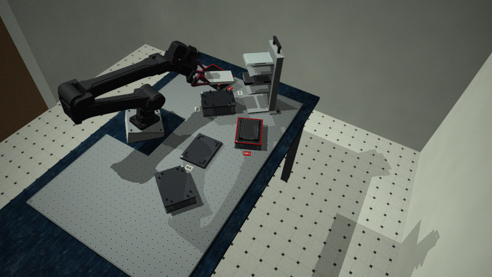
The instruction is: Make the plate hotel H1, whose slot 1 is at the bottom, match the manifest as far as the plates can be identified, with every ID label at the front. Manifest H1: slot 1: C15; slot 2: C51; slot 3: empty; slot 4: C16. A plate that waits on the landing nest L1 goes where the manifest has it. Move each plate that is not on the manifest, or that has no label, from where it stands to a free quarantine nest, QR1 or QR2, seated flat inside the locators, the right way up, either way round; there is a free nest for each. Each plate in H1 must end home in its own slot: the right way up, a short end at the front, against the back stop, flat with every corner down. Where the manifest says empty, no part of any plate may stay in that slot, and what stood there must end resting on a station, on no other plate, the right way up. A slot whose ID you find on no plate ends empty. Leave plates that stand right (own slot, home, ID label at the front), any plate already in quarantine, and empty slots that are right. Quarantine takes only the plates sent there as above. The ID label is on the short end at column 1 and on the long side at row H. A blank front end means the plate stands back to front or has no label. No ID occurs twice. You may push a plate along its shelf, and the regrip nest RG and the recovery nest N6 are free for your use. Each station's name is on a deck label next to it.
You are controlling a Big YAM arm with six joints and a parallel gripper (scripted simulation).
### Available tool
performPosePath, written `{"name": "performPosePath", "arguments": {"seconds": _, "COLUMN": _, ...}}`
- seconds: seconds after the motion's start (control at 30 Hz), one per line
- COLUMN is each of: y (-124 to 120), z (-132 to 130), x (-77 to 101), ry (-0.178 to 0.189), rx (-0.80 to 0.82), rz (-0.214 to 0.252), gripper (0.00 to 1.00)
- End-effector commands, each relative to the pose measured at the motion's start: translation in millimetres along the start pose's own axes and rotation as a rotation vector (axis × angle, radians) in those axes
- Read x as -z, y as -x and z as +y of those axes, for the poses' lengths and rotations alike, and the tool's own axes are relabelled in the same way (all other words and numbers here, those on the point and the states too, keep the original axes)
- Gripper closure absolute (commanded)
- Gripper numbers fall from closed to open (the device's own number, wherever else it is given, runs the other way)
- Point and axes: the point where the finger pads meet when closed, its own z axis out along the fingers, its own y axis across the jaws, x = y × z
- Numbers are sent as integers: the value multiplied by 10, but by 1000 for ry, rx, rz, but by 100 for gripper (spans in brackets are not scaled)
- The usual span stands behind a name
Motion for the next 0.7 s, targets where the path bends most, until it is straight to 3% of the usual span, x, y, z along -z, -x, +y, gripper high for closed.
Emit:
{"name": "performPosePath", "arguments": {"seconds": 0.0, "y": 141, "z": -7, "x": -7, "ry": -6, "rx": -15, "rz": -29, "gripper": 14}}
{"name": "performPosePath", "arguments": {"seconds": 0.07, "y": 74, "z": -10, "x": -25, "ry": -7, "rx": -8, "rz": -21, "gripper": 14}}
{"name": "performPosePath", "arguments": {"seconds": 0.13, "y": 234, "z": 2, "x": 9, "ry": -1, "rx": -25, "rz": -45, "gripper": 14}}
{"name": "performPosePath", "arguments": {"seconds": 0.23, "y": 51, "z": -10, "x": -37, "ry": -7, "rx": -7, "rz": -21, "gripper": 14}}
{"name": "performPosePath", "arguments": {"seconds": 0.33, "y": 194, "z": 1, "x": -10, "ry": -2, "rx": -23, "rz": -43, "gripper": 14}}
{"name": "performPosePath", "arguments": {"seconds": 0.47, "y": 52, "z": -8, "x": -44, "ry": -6, "rx": -10, "rz": -24, "gripper": 14}}
{"name": "performPosePath", "arguments": {"seconds": 0.5, "y": 281, "z": 8, "x": 6, "ry": 2, "rx": -33, "rz": -57, "gripper": 14}}
{"name": "performPosePath", "arguments": {"seconds": 0.6, "y": 64, "z": -7, "x": -49, "ry": -6, "rx": -13, "rz": -28, "gripper": 14}}
{"name": "performPosePath", "arguments": {"seconds": 0.67, "y": 69, "z": -5, "x": -50, "ry": -4, "rx": -14, "rz": -30, "gripper": 14}}
